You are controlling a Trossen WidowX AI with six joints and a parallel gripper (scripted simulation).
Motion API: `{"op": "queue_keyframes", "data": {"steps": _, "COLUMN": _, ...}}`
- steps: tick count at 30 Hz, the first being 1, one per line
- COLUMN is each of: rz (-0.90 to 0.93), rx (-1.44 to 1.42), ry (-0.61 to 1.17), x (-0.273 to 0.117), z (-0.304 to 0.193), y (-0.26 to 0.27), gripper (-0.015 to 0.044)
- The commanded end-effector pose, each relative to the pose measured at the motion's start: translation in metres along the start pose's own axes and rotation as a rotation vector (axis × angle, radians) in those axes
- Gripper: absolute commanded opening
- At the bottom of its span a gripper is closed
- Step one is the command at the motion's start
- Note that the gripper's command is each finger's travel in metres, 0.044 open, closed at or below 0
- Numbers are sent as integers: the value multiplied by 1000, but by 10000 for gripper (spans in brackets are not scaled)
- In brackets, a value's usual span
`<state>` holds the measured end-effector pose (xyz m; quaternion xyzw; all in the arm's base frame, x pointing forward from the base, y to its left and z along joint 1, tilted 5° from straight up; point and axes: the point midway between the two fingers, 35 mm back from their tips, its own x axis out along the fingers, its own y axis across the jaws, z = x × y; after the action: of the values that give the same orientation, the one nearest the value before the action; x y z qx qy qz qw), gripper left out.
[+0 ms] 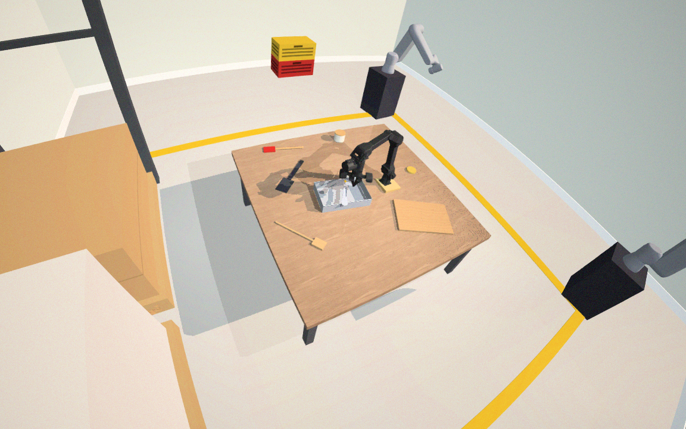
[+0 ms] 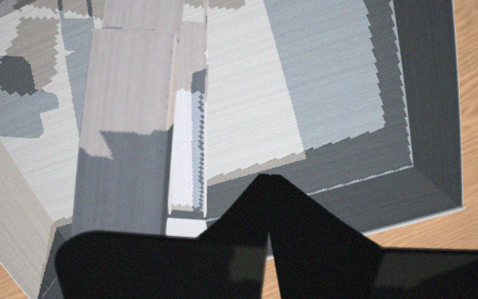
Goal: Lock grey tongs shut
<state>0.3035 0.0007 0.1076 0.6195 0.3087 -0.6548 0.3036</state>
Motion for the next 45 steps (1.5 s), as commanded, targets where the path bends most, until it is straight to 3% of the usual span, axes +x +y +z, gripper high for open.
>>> {"op": "queue_keyframes", "data": {"steps": 1, "rz": -3, "rx": 1, "ry": 3, "x": 1, "z": 0, "y": 0, "gripper": -150}}
{"op": "queue_keyframes", "data": {"steps": 45, "rz": 4, "rx": 2, "ry": 3, "x": -1, "z": -1, "y": 71, "gripper": -150}}
